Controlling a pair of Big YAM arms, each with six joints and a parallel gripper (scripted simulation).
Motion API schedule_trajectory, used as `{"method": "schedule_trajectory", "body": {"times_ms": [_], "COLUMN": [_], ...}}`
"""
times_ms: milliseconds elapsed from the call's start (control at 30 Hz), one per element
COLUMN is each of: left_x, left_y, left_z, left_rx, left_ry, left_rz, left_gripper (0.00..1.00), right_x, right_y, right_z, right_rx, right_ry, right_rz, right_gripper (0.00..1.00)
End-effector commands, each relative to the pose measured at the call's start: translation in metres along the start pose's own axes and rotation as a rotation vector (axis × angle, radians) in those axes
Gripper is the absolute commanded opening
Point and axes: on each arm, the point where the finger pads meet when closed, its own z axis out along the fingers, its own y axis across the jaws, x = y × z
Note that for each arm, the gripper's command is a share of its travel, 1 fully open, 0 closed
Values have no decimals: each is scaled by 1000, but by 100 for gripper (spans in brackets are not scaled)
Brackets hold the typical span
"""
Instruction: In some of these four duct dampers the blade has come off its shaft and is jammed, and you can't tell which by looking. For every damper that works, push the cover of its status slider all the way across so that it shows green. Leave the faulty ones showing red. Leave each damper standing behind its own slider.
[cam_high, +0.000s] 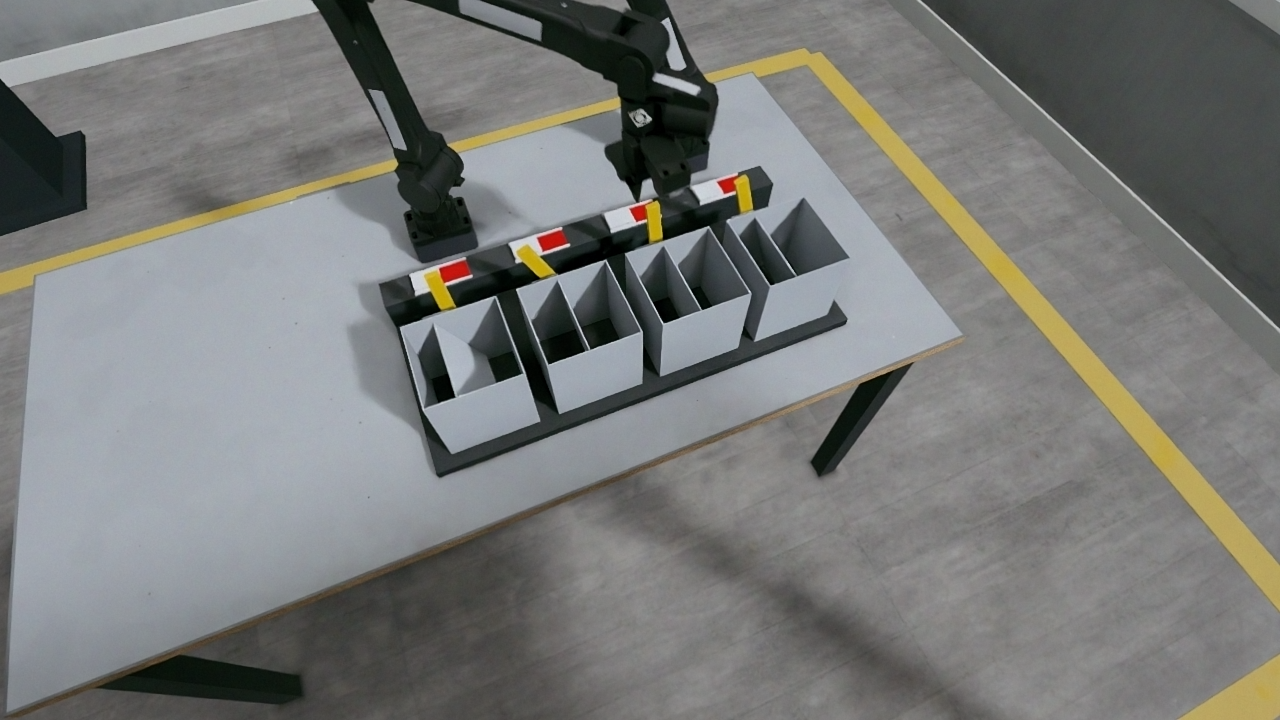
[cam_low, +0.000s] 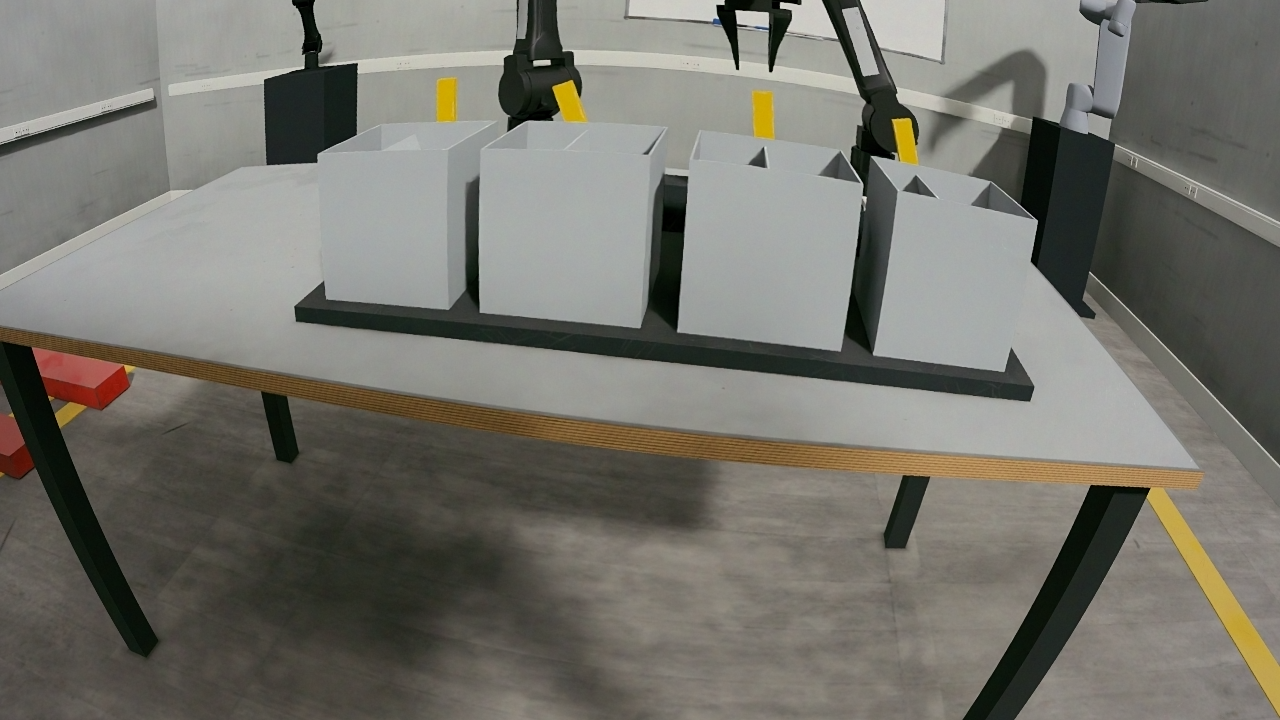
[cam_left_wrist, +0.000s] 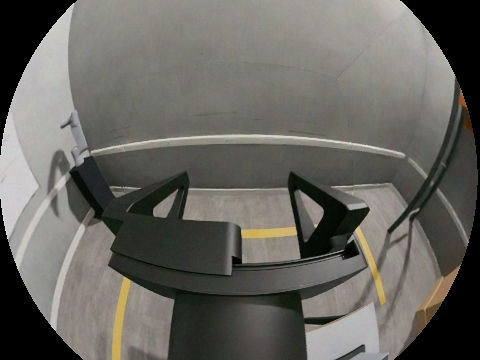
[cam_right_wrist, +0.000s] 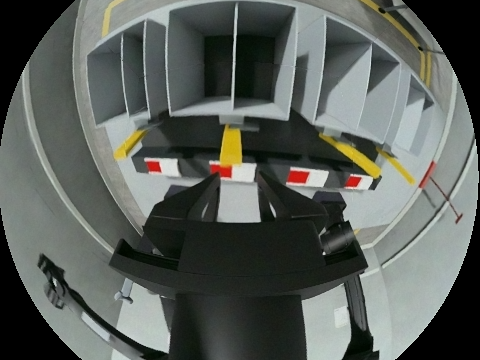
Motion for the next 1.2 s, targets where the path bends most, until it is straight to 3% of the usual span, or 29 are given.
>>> {"method": "schedule_trajectory", "body": {"times_ms": [0, 33, 100, 467, 1167], "left_x": [-19, -19, -19, -19, -19], "left_y": [5, 5, 5, 5, 5], "left_z": [-4, -4, -4, -4, -4], "left_rx": [-9, -9, -9, -9, -9], "left_ry": [-49, -49, -49, -49, -49], "left_rz": [-9, -9, -9, -9, -9], "left_gripper": [100, 100, 100, 100, 100], "right_x": [-11, -24, -12, -9, -5], "right_y": [22, 20, 6, 13, 13], "right_z": [-33, -25, 0, -24, 10], "right_rx": [-86, -70, -26, -66, -32], "right_ry": [-87, -75, -33, -68, -39], "right_rz": [33, 57, 61, 45, 38], "right_gripper": [36, 36, 36, 36, 36]}}
